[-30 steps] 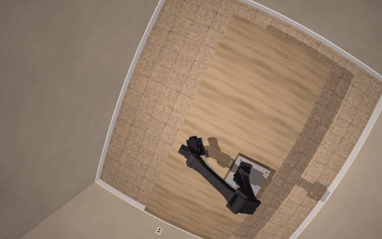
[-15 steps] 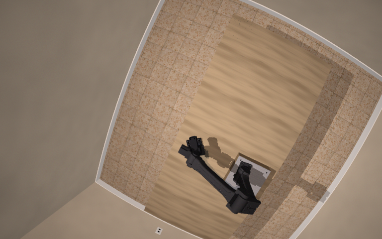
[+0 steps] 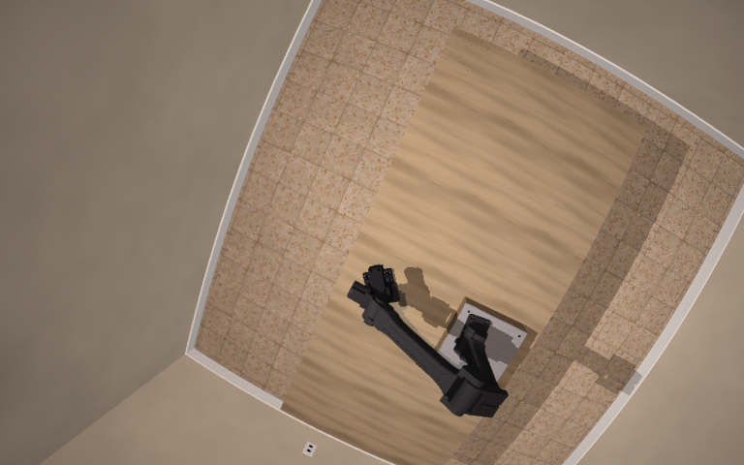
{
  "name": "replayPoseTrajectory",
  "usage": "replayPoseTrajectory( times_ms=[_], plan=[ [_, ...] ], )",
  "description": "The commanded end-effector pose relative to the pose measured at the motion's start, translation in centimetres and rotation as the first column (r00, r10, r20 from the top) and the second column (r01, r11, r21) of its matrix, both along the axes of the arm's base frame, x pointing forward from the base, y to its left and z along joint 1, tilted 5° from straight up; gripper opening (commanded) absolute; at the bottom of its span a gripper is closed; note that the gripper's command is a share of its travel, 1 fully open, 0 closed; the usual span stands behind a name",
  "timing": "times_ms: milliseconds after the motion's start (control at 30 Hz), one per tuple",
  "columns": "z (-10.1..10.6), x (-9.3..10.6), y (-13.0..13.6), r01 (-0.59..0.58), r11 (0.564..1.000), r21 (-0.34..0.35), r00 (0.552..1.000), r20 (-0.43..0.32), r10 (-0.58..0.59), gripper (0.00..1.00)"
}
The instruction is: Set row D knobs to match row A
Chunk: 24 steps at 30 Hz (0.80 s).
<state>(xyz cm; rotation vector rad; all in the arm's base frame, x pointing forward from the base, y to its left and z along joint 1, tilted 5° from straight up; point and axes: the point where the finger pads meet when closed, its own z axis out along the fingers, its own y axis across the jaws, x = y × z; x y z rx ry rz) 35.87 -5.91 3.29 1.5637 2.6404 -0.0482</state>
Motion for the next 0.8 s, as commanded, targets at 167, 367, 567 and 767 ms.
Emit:
replayPoseTrajectory(
  times_ms=[167,367,567,767],
  plan=[
    [-0.7,0.5,-0.4,0.021,1.0,-0.004,1.0,0.011,-0.021,0.19],
    [-1.5,0.5,-0.5,0.019,1.0,-0.004,1.0,0.011,-0.019,0.19],
    [-2.0,0.5,-0.5,0.018,1.0,-0.004,1.0,0.011,-0.018,0.19],
    [-2.8,0.6,-0.5,0.016,1.0,-0.005,1.0,0.01,-0.016,0.19]
  ],
)
